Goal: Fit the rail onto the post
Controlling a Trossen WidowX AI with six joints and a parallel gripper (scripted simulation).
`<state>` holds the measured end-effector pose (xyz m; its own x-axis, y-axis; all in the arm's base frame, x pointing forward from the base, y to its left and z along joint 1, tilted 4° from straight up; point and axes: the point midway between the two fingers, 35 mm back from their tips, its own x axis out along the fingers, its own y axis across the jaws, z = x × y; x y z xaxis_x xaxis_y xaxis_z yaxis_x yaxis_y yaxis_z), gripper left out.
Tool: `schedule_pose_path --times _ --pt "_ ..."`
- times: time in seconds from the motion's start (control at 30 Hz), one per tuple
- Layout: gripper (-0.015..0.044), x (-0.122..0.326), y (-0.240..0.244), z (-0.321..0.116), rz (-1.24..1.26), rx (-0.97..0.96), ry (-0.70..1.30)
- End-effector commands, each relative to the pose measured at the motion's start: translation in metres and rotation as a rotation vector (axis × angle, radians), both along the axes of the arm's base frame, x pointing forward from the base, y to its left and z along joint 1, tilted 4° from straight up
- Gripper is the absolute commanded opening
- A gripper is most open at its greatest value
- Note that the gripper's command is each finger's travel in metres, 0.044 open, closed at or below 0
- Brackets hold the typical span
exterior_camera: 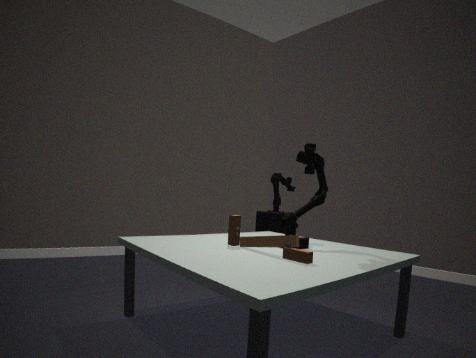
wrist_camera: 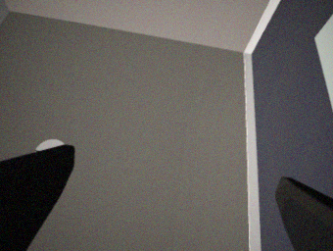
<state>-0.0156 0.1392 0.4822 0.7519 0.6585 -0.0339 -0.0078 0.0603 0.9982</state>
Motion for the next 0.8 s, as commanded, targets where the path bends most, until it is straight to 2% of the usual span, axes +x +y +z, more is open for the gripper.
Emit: schedule_pose_path --times 0.0,0.13,0.33,0.5,0.63,0.77 --pt "0.044 0.056 -0.026 -0.004 -0.066 -0.157 -0.027" --pt "0.044 0.117 -0.055 -0.019 -0.113 -0.383 -0.059" --pt "0.044 0.194 -0.091 -0.067 -0.084 -0.765 -0.058" --pt "0.044 0.24 -0.109 -0.111 0.025 -1.022 -0.049" --pt "0.044 0.258 -0.117 -0.135 0.101 -1.135 -0.042" --pt "0.044 0.283 -0.128 -0.179 0.261 -1.326 -0.046"
